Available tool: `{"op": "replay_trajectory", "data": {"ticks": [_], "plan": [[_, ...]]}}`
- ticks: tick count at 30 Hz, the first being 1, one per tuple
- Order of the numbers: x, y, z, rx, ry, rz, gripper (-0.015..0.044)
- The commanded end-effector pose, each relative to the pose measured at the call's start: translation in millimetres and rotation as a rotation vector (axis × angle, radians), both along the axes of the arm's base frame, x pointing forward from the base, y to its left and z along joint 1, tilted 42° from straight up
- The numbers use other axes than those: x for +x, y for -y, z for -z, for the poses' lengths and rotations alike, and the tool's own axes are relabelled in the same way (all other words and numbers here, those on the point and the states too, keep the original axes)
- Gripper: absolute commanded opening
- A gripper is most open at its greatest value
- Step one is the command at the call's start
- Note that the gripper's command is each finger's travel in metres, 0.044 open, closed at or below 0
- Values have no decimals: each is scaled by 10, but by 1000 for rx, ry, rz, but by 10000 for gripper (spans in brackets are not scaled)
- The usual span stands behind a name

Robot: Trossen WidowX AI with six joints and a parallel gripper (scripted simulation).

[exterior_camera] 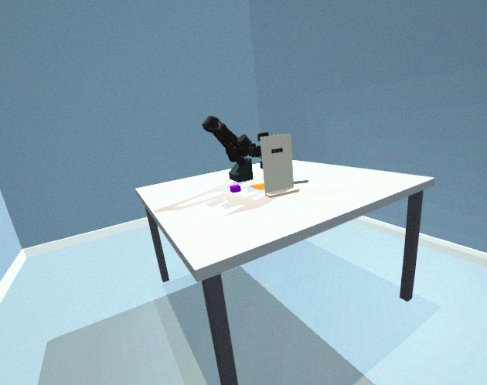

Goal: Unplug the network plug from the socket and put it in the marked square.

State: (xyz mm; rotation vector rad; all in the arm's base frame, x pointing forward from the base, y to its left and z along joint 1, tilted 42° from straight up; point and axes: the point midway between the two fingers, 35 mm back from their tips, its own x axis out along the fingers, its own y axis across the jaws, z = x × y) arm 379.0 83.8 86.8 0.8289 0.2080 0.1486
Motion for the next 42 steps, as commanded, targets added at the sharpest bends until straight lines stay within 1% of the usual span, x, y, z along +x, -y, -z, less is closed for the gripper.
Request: {"op": "replay_trajectory", "data": {"ticks": [1,42], "plan": [[-3,1,-9,-2,4,3,0],[-246,14,-1,-3,3,3,0]]}}
